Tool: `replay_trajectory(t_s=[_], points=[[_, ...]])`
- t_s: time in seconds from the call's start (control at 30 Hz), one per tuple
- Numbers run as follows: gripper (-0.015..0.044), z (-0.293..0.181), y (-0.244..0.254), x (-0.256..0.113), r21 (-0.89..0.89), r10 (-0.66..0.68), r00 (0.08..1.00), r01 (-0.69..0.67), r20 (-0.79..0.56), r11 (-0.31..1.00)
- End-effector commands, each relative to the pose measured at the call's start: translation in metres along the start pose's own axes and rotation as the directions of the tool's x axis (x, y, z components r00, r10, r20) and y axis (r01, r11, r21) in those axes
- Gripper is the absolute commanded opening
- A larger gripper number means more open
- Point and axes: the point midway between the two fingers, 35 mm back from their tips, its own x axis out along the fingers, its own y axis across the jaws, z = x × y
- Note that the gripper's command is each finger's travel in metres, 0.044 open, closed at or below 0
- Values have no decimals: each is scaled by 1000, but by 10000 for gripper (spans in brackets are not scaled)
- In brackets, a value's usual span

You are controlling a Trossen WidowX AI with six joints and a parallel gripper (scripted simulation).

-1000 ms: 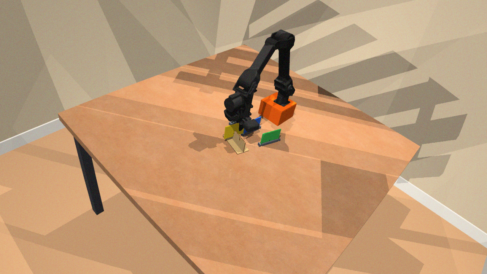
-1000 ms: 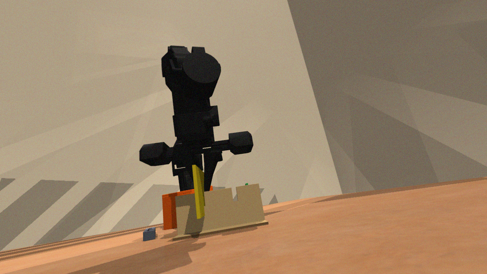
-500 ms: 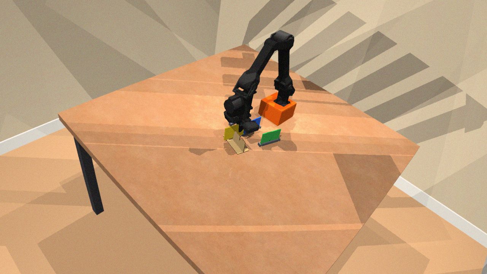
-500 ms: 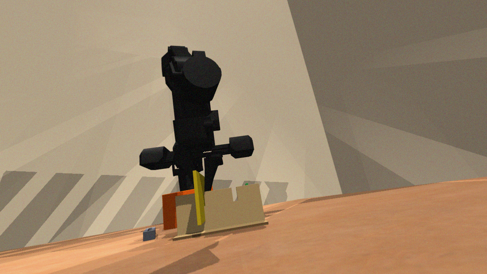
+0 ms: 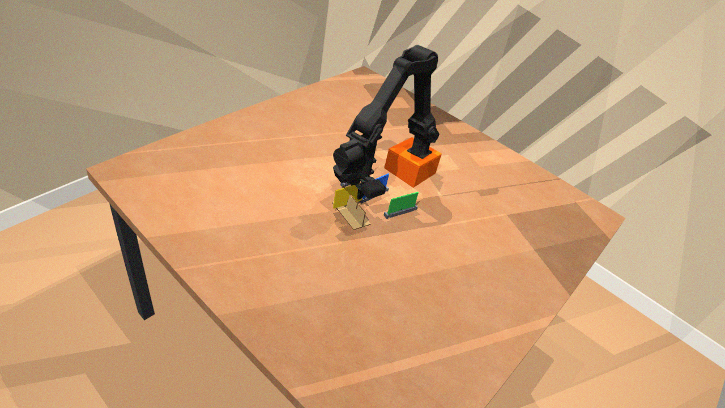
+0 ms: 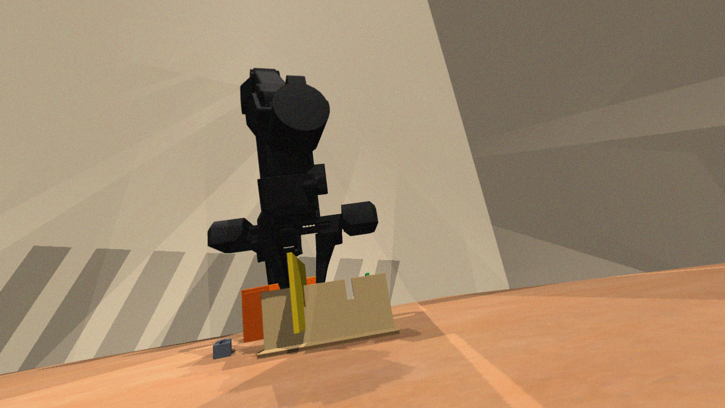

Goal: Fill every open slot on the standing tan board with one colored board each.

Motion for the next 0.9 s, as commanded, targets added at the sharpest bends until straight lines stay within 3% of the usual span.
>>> replay_trajectory(t_s=[0.0,0.17,0.37,0.57,0.7,0.87], points=[[164,0,0,0,0,0,1000,0,1,1000],[164,1,0,-7,-3,1,1000,-1,0,1000],[164,0,0,-75,-4,3,1000,-3,2,1000],[184,2,0,-79,-3,5,1000,-5,9,1000],[184,14,3,-102,-3,29,996,-29,90,1000],[184,-31,41,-112,7,38,998,-38,57,999]])
